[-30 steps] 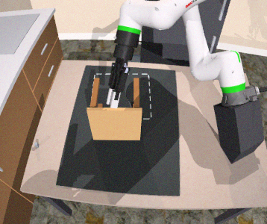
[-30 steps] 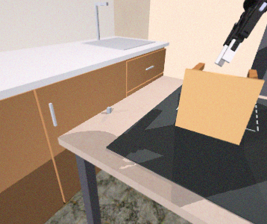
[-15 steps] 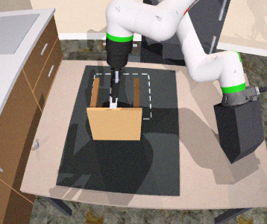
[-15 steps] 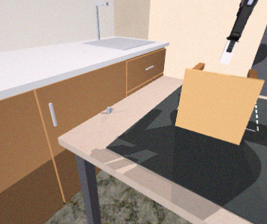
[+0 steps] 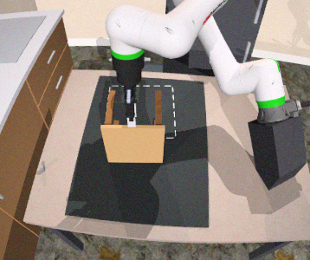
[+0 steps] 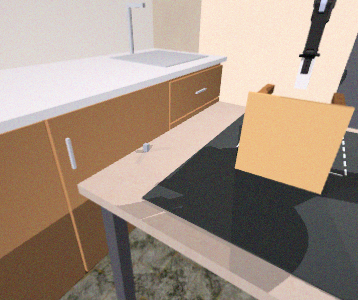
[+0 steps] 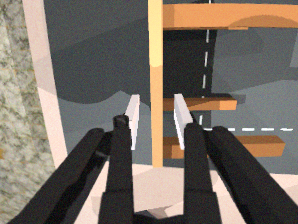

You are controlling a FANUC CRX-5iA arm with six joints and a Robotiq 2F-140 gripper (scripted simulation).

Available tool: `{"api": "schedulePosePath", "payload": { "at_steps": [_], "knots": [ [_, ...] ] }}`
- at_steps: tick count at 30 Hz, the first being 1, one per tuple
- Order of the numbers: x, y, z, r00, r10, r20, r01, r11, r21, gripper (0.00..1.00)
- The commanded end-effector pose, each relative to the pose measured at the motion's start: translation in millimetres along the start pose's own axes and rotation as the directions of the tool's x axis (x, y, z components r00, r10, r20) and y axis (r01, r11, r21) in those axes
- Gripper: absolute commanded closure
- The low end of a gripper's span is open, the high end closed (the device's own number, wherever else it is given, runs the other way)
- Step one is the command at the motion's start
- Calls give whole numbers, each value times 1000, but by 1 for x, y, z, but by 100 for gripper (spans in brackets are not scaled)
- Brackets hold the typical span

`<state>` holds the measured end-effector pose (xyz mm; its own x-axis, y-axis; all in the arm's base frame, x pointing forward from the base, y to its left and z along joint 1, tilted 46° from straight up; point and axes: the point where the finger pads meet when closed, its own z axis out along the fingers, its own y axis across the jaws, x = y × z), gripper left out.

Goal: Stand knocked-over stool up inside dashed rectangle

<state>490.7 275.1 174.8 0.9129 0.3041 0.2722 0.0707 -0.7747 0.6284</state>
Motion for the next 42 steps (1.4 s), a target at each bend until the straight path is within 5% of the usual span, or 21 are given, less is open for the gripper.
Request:
{"api": "schedulePosePath", "payload": {
  "at_steps": [1, 11, 33, 42],
  "knots": [
    [0, 0, 0, 1000, 0, -1, 0, 1000, 0, 67],
    [0, 0, 10, 1000, 0, -1, 0, 1000, 0, 67],
    [1, 0, 80, 1000, 0, -1, 0, 1000, 0, 67],
    [1, 0, 93, 1000, 0, -1, 0, 1000, 0, 67]
  ]
}}
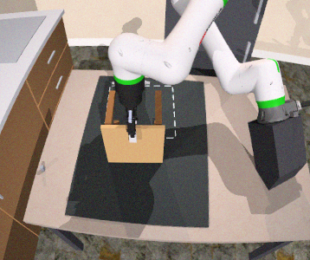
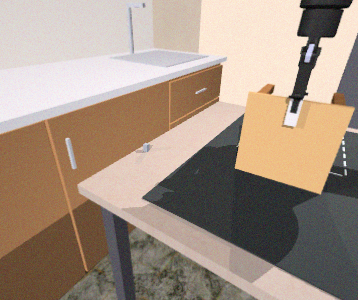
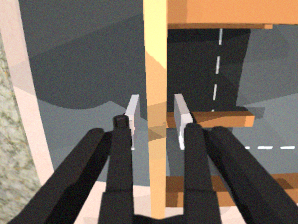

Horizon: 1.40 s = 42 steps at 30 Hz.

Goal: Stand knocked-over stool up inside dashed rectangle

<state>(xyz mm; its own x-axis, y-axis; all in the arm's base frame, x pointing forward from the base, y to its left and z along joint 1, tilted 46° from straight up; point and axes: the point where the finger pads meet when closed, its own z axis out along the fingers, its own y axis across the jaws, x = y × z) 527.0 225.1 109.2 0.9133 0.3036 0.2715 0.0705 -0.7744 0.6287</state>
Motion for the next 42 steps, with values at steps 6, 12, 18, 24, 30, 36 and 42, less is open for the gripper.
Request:
{"api": "schedulePosePath", "payload": {
  "at_steps": [6, 12, 18, 24, 30, 36, 42],
  "knots": [
    [1, 0, 5, 1000, 0, -2, 0, 1000, 1, 67],
    [1, 0, 5, 1000, 0, -2, 0, 1000, 1, 90],
    [1, 0, 5, 1000, 0, -2, 0, 1000, 1, 90],
    [1, 0, 5, 1000, 0, -2, 0, 1000, 1, 90],
    [1, 0, 5, 1000, 0, -2, 0, 1000, 1, 90],
    [1, 0, 5, 1000, 0, -2, 0, 1000, 1, 90],
    [1, 0, 5, 1000, 0, -2, 0, 1000, 1, 90]
  ]
}}
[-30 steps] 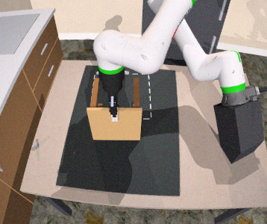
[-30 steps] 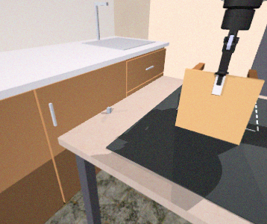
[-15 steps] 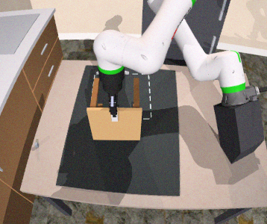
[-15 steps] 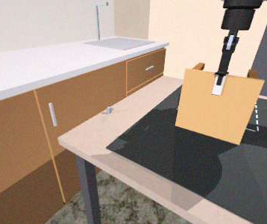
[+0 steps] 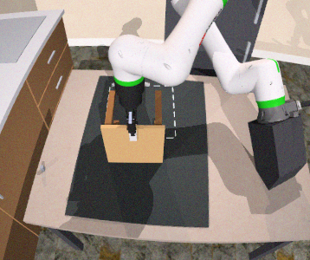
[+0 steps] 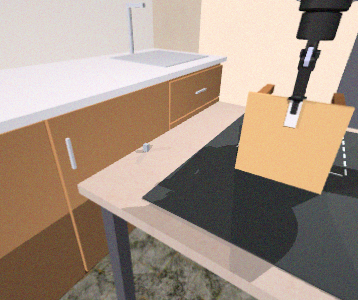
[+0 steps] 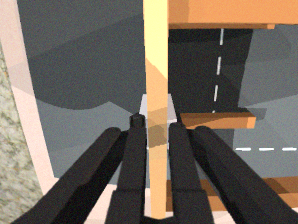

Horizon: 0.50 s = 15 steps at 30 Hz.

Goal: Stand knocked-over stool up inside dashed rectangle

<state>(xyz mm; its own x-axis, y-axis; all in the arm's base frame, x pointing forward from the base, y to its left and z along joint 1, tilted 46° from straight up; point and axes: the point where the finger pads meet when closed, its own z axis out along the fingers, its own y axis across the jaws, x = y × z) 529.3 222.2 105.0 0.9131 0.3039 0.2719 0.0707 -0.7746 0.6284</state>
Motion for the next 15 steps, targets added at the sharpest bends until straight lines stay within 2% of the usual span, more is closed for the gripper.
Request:
{"api": "schedulePosePath", "payload": {
  "at_steps": [1, 15],
  "knots": [
    [0, 0, -1, 1000, 0, -1, 0, 1000, 1, 90],
    [0, 1, -1, 1000, 0, 0, 0, 1000, 23, 90]
  ]
}}
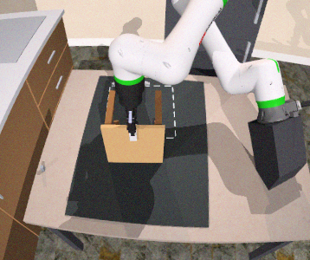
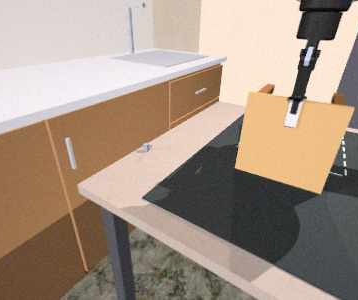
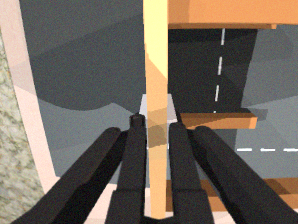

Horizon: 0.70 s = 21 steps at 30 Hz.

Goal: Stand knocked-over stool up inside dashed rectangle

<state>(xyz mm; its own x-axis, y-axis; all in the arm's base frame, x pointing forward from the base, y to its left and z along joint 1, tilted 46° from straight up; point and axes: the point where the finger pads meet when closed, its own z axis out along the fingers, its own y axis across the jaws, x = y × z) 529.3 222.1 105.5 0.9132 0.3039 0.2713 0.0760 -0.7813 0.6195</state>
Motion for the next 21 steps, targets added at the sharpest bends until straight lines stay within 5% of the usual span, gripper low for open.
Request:
{"api": "schedulePosePath", "payload": {
  "at_steps": [1, 15, 21],
  "knots": [
    [0, 0, -1, 1000, 0, 0, 0, 1000, 15, 90],
    [0, 3, -4, 1000, 0, -2, 0, 994, 112, 90],
    [0, 25, -24, 1000, 0, -1, 0, 992, 127, 90]
  ]
}}
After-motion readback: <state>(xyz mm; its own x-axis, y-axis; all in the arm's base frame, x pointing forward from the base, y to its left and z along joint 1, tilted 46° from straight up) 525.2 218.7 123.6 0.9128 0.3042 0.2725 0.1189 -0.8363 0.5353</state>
